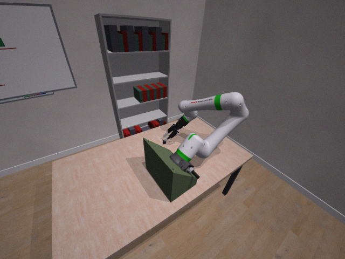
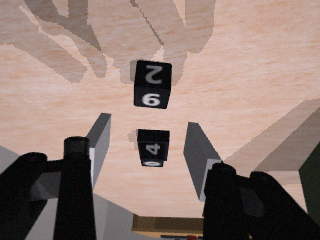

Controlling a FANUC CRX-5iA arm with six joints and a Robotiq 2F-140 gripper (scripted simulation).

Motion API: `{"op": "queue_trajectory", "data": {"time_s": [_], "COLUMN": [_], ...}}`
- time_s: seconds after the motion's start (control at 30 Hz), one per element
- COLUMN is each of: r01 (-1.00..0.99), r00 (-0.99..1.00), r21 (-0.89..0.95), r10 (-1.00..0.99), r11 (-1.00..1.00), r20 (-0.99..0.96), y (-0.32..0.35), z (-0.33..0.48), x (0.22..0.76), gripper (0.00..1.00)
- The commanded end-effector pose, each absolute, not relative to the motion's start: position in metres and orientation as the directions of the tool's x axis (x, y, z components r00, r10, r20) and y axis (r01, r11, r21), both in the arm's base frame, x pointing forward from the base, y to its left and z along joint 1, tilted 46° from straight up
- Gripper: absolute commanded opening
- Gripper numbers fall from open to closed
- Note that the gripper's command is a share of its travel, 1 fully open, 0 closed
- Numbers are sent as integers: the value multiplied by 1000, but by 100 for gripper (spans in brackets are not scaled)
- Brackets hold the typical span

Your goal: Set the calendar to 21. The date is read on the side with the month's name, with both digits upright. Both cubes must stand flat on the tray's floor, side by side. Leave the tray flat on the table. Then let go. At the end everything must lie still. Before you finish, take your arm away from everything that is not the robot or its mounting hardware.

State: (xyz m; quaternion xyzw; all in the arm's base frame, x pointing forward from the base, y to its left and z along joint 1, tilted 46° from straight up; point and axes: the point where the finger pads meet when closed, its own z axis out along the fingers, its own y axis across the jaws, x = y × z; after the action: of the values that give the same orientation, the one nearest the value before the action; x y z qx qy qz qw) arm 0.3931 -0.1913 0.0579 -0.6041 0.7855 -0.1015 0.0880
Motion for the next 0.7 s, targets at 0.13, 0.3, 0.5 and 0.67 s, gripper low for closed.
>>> {"op": "queue_trajectory", "data": {"time_s": [0.13,0.3,0.5,0.67], "r01": [-931,-931,-931,-936], "r00": [-255,-255,-256,-276], "r21": [-266,-266,-265,-244], "r10": [-967,-967,-967,-960], "r11": [249,249,250,255], "r20": [-15,-15,-13,53], "y": [-178,-175,-175,-175], "z": [71,73,73,70], "x": [393,393,393,389], "gripper": [40,40,40,40]}}
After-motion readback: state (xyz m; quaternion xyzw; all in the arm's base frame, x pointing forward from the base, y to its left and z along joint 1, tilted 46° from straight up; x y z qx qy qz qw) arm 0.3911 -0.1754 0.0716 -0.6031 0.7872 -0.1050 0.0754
